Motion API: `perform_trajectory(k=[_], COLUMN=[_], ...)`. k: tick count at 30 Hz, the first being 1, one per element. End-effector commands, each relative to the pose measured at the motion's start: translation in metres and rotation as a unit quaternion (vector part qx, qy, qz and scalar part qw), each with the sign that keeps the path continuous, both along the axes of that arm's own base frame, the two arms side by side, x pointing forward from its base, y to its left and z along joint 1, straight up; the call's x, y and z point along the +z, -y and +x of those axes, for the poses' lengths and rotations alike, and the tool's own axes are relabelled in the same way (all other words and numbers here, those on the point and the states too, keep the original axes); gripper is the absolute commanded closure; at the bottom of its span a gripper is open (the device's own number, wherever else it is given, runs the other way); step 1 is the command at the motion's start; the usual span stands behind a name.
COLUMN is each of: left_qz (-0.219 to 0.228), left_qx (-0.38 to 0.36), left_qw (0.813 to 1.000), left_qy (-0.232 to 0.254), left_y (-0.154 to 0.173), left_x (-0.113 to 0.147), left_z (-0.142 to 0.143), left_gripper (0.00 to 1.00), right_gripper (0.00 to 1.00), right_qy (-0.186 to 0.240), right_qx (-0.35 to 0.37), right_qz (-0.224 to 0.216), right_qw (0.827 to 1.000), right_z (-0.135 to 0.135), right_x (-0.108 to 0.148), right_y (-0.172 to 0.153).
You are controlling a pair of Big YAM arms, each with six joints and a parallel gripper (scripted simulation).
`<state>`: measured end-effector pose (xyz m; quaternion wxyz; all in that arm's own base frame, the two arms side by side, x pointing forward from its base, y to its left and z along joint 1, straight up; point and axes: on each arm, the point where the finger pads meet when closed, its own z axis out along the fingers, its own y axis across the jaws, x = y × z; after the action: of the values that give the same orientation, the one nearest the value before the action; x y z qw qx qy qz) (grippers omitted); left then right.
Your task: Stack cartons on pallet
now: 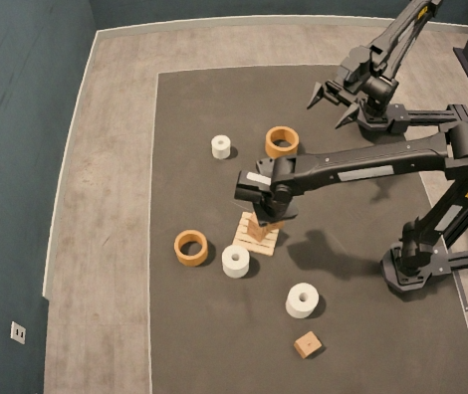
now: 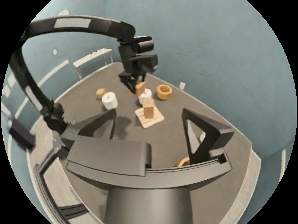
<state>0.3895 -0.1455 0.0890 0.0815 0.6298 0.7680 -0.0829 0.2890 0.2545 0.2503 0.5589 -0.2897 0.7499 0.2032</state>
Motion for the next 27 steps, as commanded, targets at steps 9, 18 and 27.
perform_trajectory(k=[9,18,27], left_qz=[-0.020,-0.022,-0.017], left_qx=[0.221,0.312,0.306], left_qw=[0.975,0.950,0.951], left_qy=[0.018,0.027,0.036], left_y=[0.033,0.054,0.052], left_x=[0.022,0.024,0.024], left_z=[0.021,0.033,0.035], left_gripper=[0.54,0.54,0.54], right_gripper=[0.00,0.00,0.00], right_qy=[0.005,0.005,0.005], right_qx=[-0.002,-0.002,-0.002], right_qz=[0.013,0.013,0.013], right_qw=[1.000,1.000,1.000], right_z=[0.001,0.001,0.001], right_x=[0.009,0.009,0.009], right_y=[-0.002,-0.002,-0.002])
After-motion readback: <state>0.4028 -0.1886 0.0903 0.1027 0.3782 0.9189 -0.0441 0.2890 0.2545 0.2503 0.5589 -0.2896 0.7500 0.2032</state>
